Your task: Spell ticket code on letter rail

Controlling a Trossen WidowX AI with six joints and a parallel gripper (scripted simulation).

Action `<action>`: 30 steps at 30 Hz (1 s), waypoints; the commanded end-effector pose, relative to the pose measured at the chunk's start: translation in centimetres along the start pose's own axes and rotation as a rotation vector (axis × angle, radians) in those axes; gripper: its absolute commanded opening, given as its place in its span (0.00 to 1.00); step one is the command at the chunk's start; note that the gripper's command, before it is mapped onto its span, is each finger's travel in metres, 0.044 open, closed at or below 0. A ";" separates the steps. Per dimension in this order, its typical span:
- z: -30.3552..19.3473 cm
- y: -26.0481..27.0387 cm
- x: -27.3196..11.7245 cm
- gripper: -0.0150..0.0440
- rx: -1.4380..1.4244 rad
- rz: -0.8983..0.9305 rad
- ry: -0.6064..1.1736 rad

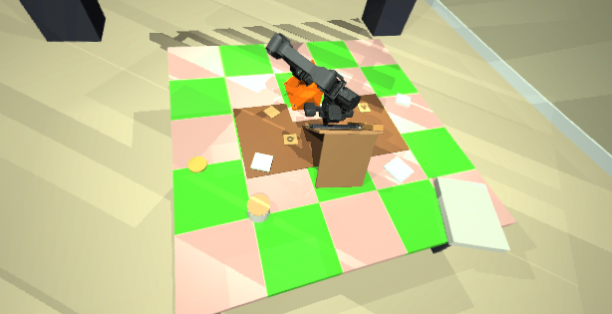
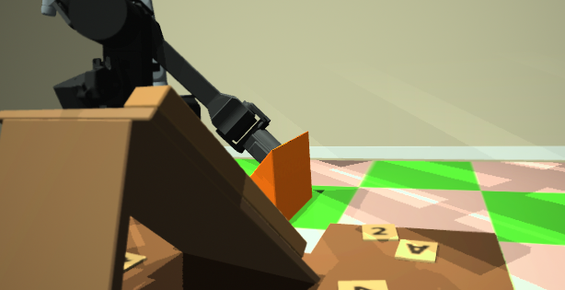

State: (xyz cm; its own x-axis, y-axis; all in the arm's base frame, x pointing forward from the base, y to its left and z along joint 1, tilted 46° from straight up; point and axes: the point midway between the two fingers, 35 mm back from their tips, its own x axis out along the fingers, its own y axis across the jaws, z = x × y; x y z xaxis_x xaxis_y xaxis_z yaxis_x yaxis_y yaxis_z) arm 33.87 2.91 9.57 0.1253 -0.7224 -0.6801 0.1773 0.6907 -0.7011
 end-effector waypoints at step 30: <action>0.0 1.0 0.1 0.25 -0.006 -0.003 0.000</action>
State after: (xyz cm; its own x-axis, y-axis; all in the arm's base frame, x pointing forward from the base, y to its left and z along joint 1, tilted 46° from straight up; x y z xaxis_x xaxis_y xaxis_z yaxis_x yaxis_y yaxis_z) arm 33.97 3.43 9.11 0.1268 -0.7246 -0.6774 0.1691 0.6887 -0.7050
